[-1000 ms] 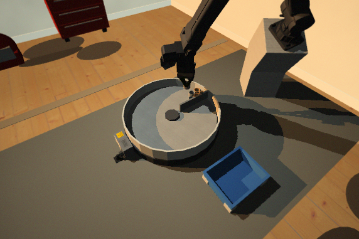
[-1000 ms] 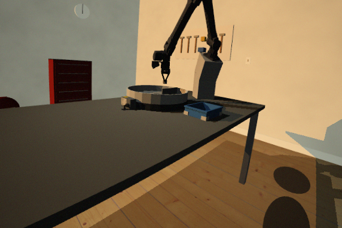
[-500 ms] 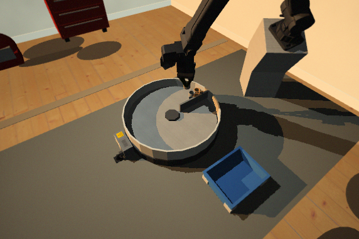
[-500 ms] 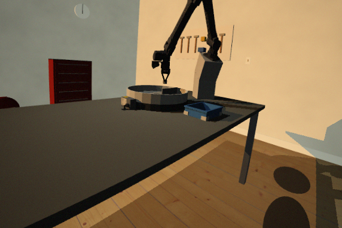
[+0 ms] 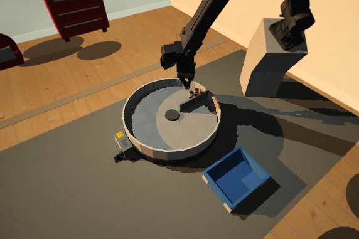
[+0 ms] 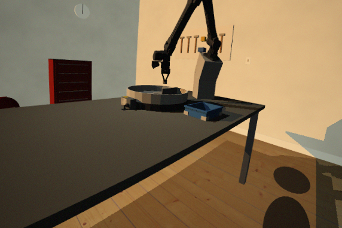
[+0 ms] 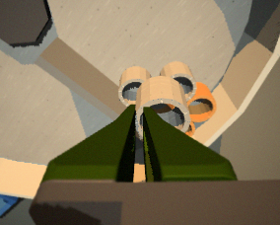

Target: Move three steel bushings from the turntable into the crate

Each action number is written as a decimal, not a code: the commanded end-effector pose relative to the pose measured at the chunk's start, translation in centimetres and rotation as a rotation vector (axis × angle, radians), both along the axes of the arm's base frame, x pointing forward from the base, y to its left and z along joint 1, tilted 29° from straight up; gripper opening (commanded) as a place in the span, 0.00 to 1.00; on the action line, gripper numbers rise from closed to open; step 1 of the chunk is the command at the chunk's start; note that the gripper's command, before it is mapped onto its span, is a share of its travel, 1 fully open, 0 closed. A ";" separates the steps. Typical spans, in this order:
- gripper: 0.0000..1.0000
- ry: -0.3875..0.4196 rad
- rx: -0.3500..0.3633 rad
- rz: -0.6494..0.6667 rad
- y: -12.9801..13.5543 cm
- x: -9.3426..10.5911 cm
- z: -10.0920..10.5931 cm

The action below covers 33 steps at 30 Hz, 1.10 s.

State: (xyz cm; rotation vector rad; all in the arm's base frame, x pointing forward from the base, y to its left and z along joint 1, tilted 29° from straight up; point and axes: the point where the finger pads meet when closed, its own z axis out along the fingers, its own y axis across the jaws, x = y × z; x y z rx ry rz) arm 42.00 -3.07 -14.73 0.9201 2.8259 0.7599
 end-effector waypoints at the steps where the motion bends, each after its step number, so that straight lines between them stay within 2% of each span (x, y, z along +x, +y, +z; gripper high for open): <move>1: 0.00 -0.035 -0.007 -0.013 -1.2 0.8 1.4; 8: 0.00 -0.033 -0.006 -0.013 -0.9 0.7 1.4; 17: 0.00 -0.036 -0.009 0.002 2.2 0.8 2.3; 23: 0.00 -0.036 -0.006 0.002 5.7 0.6 3.9; 25: 0.00 -0.036 -0.006 0.002 5.7 0.6 3.9; 33: 0.00 -0.028 -0.001 0.001 12.6 0.0 7.2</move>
